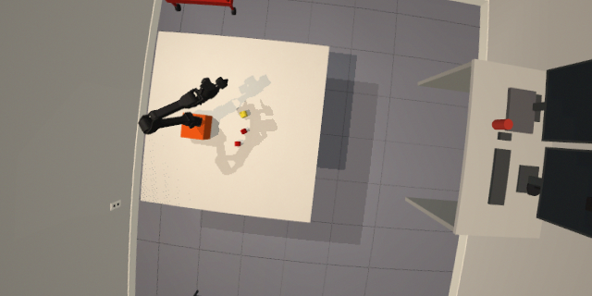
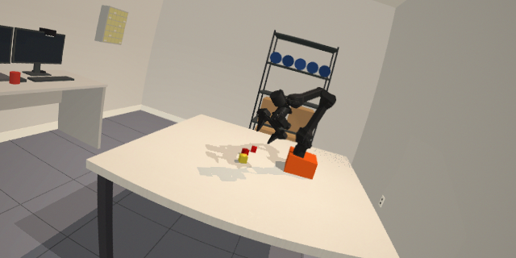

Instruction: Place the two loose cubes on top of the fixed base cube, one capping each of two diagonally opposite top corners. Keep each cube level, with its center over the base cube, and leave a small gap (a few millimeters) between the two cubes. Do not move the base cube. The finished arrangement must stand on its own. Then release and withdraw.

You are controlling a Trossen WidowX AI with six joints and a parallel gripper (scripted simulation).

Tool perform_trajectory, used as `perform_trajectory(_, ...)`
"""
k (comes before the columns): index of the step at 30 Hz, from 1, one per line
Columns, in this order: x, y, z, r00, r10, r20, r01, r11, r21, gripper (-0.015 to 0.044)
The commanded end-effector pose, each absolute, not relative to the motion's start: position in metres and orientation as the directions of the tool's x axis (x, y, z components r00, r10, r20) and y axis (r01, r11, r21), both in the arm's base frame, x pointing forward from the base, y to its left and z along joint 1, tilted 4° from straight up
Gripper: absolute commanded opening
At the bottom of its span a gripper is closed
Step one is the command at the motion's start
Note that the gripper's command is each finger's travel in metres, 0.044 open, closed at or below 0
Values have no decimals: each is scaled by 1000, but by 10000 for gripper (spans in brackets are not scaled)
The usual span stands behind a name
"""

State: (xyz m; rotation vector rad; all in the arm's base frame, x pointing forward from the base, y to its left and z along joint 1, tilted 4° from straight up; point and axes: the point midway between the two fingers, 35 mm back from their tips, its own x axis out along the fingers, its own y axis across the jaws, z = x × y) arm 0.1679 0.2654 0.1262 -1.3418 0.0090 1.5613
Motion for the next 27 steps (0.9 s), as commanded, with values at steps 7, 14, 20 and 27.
perform_trajectory(7,210,236,114,230,565,-792,-910,-163,-380,265)
perform_trajectory(14,254,188,100,280,422,-863,-932,335,-138,265)
perform_trajectory(20,283,140,88,281,298,-912,-690,723,23,265)
perform_trajectory(27,304,78,75,238,166,-957,-189,974,122,265)
